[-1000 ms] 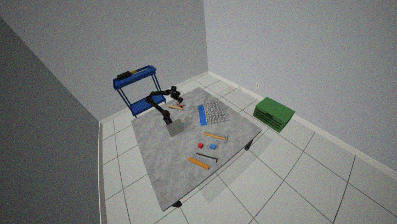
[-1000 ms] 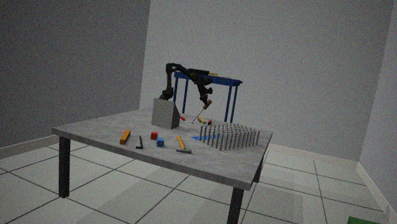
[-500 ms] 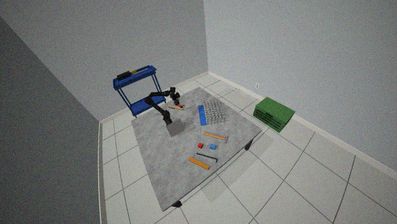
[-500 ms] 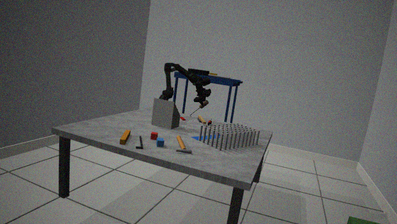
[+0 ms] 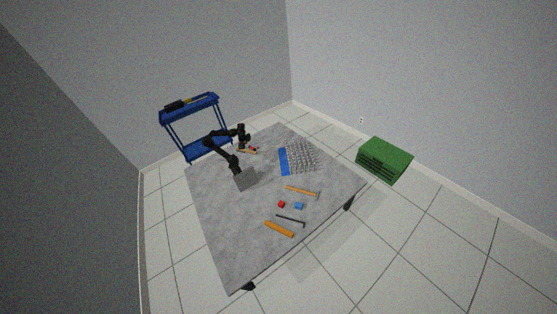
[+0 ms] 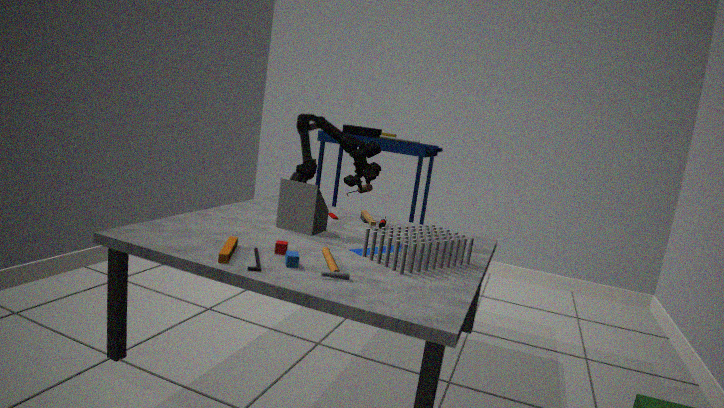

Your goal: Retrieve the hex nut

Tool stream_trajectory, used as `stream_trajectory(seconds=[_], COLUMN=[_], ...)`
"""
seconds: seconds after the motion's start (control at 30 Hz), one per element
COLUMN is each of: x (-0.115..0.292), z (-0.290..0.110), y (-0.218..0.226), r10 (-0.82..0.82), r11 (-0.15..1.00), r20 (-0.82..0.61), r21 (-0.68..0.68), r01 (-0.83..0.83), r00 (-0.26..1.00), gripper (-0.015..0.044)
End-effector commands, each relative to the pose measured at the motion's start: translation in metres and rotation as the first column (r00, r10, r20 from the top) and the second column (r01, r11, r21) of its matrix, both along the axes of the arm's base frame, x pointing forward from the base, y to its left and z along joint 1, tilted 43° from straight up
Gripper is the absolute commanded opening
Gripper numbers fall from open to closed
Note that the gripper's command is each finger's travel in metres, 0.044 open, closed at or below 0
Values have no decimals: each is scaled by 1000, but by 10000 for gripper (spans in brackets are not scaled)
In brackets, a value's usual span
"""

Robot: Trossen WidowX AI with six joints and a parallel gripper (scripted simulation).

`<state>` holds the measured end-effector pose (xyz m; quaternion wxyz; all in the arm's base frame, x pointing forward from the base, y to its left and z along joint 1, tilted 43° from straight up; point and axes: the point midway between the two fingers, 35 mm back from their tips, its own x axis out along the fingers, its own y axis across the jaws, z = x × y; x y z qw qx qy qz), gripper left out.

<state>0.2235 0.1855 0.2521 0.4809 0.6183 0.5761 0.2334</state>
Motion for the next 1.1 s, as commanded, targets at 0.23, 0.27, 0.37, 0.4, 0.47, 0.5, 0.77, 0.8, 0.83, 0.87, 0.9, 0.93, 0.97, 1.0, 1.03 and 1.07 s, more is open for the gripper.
stream_trajectory(seconds=[0.23, 0.27, 0.37, 0.4, 0.47, 0.5, 0.77, 0.8, 0.83, 0.87, 0.9, 0.93, 0.97, 1.0, 1.03, 1.07], x=[-30, -33, -37, -37, -37, -37, -35, -34, -34, -34, -33, -33, -32, -32, -31, -31], z=[7, 7, 8, 8, 8, 8, 6, 5, 5, 4, 4, 3, 3, 2, 2, 1], y=[10, 11, 12, 12, 12, 12, 14, 14, 15, 15, 16, 16, 16, 17, 17, 18], r10=[81, 91, 105, 105, 105, 105, 104, 104, 104, 104, 104, 104, 104, 104, 104, 104], r11=[989, 987, 985, 985, 985, 985, 985, 985, 985, 985, 985, 985, 985, 985, 985, 986], r20=[-346, -375, -418, -418, -418, -418, -418, -418, -418, -418, -418, -418, -418, -417, -417, -417], r21=[146, 156, 170, 170, 170, 170, 168, 168, 168, 167, 167, 167, 166, 166, 166, 165], r01=[-32, -34, -36, -36, -36, -36, -36, -36, -36, -36, -36, -37, -37, -37, -37, -37], r00=[935, 923, 903, 903, 903, 903, 903, 903, 903, 903, 903, 903, 903, 903, 903, 903], gripper=[0, 0, 0, 0, 0, 0, 0, 0, 0, 0, 0, 0, 0, 0, 0, 0])
